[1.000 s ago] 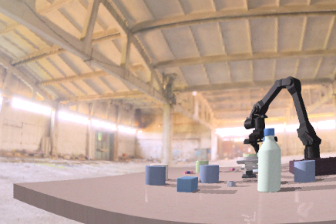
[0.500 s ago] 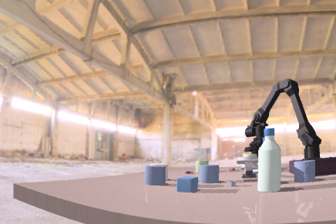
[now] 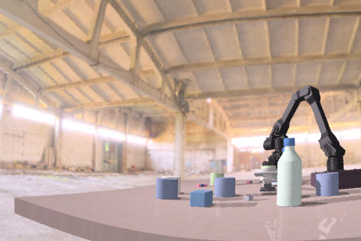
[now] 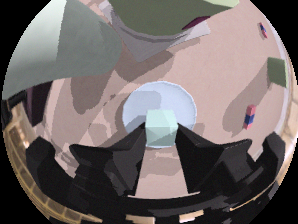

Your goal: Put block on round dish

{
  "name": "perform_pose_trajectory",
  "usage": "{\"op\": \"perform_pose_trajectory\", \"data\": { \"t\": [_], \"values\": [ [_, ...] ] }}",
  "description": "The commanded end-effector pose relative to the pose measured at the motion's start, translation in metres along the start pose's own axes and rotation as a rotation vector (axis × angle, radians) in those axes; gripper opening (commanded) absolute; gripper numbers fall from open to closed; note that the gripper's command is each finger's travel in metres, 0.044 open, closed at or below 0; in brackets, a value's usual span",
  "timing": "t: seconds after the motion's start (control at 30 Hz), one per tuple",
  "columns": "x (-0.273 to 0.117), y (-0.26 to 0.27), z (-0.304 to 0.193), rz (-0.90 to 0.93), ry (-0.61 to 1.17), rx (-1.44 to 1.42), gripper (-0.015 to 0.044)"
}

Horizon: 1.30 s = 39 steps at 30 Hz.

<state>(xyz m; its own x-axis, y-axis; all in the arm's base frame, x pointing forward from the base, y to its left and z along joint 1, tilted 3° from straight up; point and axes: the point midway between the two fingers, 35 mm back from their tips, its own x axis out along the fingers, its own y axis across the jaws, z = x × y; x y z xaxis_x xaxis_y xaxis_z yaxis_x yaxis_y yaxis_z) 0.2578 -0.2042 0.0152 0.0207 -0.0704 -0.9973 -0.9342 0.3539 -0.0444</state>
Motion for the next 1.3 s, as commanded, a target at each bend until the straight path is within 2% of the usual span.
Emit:
{"op": "perform_pose_trajectory", "data": {
  "t": [0.0,0.4,0.47,0.57,0.77,0.9,1.27],
  "values": [
    [0.0,0.0,0.0,0.0,0.0,0.0,0.0079],
    [0.0,0.0,0.0,0.0,0.0,0.0,0.0394],
    [-0.013,-0.001,0.0,-0.001,0.001,-0.001,0.044],
    [-0.055,-0.001,0.0,-0.004,0.002,-0.004,0.044],
    [-0.061,-0.001,0.0,-0.005,0.003,-0.004,0.044],
    [-0.101,0.001,0.0,-0.015,0.004,-0.006,0.044],
    [-0.104,0.001,0.0,-0.016,0.004,-0.006,0.044]
  ]
}}
